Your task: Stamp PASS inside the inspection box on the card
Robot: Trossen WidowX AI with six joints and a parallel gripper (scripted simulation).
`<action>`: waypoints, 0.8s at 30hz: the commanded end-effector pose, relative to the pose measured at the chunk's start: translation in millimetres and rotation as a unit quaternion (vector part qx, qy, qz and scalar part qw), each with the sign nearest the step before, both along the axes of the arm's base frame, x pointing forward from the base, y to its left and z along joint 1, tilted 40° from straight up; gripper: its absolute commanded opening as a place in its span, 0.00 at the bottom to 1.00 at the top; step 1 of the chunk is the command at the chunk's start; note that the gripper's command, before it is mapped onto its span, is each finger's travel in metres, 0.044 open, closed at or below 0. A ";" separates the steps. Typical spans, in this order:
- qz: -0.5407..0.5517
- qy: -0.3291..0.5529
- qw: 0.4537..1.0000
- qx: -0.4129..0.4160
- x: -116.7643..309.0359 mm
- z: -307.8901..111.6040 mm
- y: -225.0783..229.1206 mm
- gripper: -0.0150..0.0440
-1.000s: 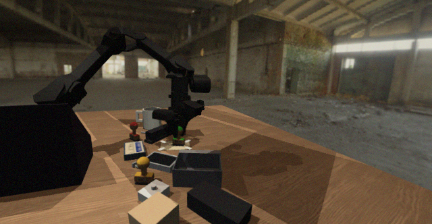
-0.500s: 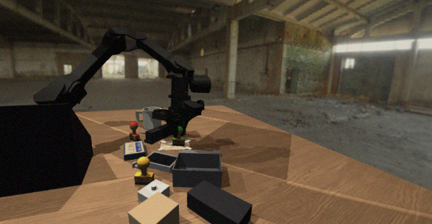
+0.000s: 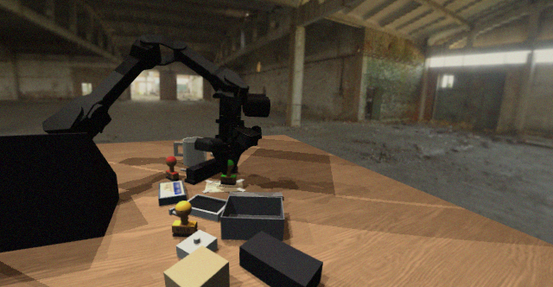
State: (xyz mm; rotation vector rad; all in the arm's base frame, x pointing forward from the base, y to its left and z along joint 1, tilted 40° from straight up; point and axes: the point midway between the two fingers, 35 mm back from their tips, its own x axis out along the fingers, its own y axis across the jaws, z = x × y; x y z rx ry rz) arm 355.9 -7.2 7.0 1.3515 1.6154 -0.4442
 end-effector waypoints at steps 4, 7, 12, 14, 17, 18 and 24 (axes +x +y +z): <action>0.001 -0.002 1.000 0.001 0.1 4.9 -4.1 0.25; 0.001 -0.002 1.000 0.000 -0.1 8.5 -7.3 0.25; 0.001 -0.002 1.000 0.000 -0.6 14.5 -12.6 0.25; 0.001 -0.002 1.000 0.000 -0.9 16.9 -14.7 0.25; 0.001 -0.002 1.000 0.000 -1.3 20.5 -17.8 0.25; 0.001 -0.002 1.000 0.000 -1.5 21.8 -18.9 0.25; 0.001 -0.002 1.000 0.000 -2.7 29.2 -25.1 0.25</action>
